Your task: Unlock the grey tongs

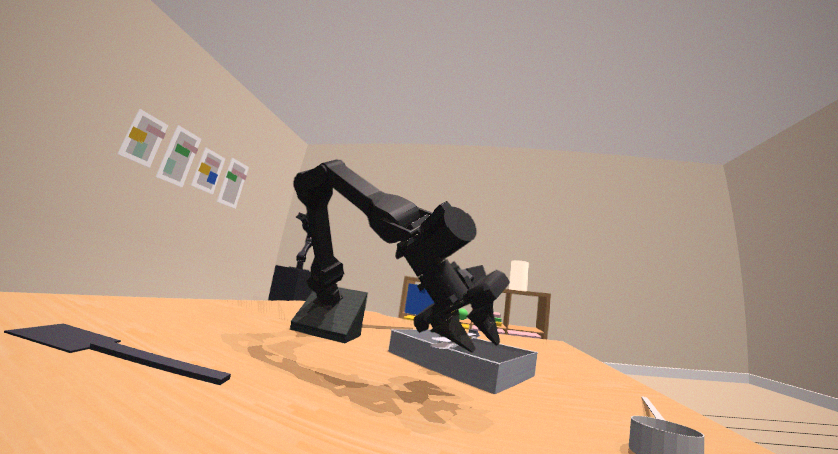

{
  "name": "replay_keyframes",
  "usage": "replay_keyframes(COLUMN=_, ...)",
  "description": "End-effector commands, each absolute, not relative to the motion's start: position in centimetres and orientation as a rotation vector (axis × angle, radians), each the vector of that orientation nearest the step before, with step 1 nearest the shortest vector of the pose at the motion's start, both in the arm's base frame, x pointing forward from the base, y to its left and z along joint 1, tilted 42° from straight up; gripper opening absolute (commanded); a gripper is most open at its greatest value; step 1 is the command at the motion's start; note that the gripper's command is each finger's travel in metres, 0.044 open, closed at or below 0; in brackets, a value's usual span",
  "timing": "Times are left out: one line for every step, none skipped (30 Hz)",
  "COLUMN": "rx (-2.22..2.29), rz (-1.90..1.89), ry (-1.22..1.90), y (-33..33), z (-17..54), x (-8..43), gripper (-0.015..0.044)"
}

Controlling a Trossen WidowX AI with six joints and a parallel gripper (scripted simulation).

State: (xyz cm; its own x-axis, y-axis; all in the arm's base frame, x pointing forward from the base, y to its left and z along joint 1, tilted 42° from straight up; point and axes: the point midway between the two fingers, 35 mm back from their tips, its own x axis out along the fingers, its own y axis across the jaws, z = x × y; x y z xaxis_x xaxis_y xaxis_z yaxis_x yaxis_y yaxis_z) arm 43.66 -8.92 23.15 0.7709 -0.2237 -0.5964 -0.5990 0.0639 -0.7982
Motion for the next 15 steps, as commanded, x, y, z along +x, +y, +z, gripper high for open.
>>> replay_keyframes(rx=-1.533, rz=0.386, ry=0.769, y=-3.6, z=18.5, x=44.2, gripper=0.0260)
replay_keyframes(rx=-1.552, rz=0.400, ry=0.779, y=-2.3, z=17.5, x=44.2, gripper=0.0260)
replay_keyframes(rx=-1.543, rz=0.396, ry=0.800, y=-1.2, z=16.6, x=44.1, gripper=0.0260)
replay_keyframes(rx=-1.544, rz=0.397, ry=0.821, y=0.1, z=15.6, x=43.9, gripper=0.0260)
replay_keyframes(rx=-1.554, rz=0.407, ry=0.833, y=1.5, z=14.5, x=43.7, gripper=0.0260)
replay_keyframes(rx=-1.561, rz=0.415, ry=0.843, y=2.7, z=13.5, x=43.4, gripper=0.0260)
replay_keyframes(rx=-1.584, rz=0.427, ry=0.856, y=4.1, z=12.7, x=42.9, gripper=0.0260)
replay_keyframes(rx=-1.610, rz=0.434, ry=0.871, y=5.4, z=11.9, x=42.3, gripper=0.0260)
replay_keyframes(rx=-1.635, rz=0.435, ry=0.884, y=6.6, z=10.9, x=41.6, gripper=0.0260)
replay_keyframes(rx=-1.662, rz=0.433, ry=0.895, y=7.7, z=10.0, x=40.9, gripper=0.0260)
replay_keyframes(rx=-1.650, rz=0.445, ry=0.883, y=8.8, z=9.5, x=40.5, gripper=0.0260)
replay_keyframes(rx=-1.667, rz=0.438, ry=0.895, y=9.0, z=9.0, x=40.2, gripper=0.0260)
replay_keyframes(rx=-1.688, rz=0.430, ry=0.909, y=9.3, z=8.4, x=39.8, gripper=0.0260)
replay_keyframes(rx=-1.715, rz=0.422, ry=0.925, y=9.7, z=7.8, x=39.3, gripper=0.0260)
replay_keyframes(rx=-1.745, rz=0.435, ry=0.940, y=10.5, z=6.6, x=38.6, gripper=0.0260)
